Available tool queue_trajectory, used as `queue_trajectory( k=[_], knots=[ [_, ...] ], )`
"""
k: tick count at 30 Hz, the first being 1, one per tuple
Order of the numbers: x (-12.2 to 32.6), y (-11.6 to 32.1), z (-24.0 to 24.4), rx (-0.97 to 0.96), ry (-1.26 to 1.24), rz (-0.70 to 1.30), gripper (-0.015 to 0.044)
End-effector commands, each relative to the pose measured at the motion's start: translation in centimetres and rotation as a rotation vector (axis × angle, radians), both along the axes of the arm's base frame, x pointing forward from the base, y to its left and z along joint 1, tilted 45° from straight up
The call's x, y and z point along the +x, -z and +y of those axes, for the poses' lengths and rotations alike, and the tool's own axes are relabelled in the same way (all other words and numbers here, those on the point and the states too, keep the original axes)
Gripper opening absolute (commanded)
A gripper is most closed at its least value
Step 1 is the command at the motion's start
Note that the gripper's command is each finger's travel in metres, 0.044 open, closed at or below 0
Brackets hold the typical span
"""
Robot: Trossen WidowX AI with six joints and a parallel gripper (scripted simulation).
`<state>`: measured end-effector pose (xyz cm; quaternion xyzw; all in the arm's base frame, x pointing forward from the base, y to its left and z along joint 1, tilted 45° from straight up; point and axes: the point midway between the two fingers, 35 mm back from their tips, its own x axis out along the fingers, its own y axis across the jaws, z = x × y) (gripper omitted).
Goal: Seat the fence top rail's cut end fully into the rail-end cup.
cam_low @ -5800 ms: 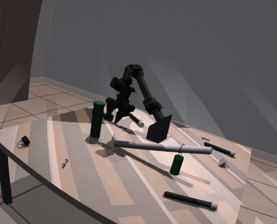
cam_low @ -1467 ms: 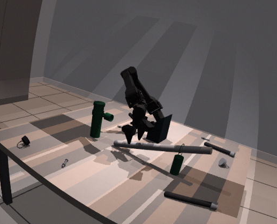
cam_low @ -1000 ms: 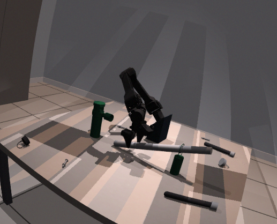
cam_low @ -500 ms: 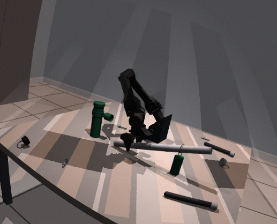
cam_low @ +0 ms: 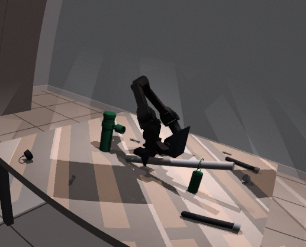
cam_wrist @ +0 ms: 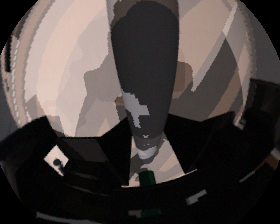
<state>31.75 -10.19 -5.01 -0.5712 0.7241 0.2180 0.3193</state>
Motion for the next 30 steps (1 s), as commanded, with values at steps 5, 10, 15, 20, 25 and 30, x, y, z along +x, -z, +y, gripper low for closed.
queue_trajectory(
  k=[5, 10, 15, 20, 25, 30],
  knots=[
    [0.1, -0.1, 0.0, -0.005, -0.003, -0.005, 0.0097],
    [0.1, -0.4, 0.4, -0.006, -0.003, -0.004, 0.0000],
    [0.0, -1.2, 0.9, -0.039, 0.012, 0.013, 0.0000],
    [-0.1, -2.7, 1.7, -0.100, 0.029, 0.036, 0.0000],
    [-0.1, -4.4, 2.5, -0.166, 0.037, 0.055, 0.0000],
    [0.0, -6.2, 3.4, -0.236, 0.036, 0.068, 0.0000]
  ],
)
